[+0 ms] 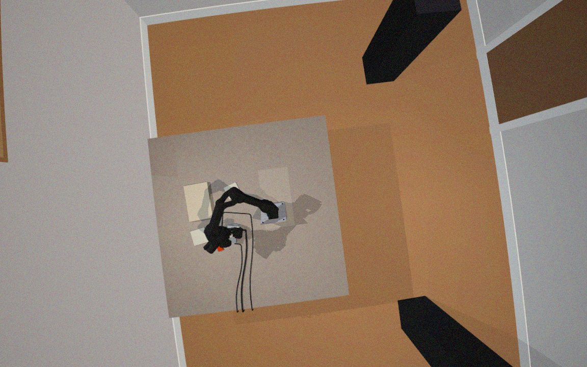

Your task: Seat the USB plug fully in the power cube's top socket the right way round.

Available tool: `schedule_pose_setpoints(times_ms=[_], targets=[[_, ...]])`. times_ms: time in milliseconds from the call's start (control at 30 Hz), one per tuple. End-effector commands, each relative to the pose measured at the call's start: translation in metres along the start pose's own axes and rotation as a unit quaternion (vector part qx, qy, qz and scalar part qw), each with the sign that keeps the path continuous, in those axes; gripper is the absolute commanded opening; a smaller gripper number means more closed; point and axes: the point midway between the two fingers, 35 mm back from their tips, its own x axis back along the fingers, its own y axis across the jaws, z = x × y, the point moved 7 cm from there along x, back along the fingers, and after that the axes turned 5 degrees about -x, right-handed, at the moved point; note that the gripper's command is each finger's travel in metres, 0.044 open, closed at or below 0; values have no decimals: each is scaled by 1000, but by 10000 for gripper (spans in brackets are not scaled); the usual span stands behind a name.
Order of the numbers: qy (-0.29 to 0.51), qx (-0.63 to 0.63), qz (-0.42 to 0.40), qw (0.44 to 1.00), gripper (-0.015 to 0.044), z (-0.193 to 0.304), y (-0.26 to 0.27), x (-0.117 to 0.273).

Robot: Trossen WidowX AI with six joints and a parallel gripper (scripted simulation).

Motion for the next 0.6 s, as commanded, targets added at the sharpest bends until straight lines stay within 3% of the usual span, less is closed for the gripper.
schedule_pose_setpoints(times_ms=[0,167,400,567], targets=[[0,-1,0,1000,177,0,0,0],[0,-1,0,1000,46,0,0,0],[0,-1,0,1000,0,0,0,0],[0,-1,0,1000,0,0,0,0]])
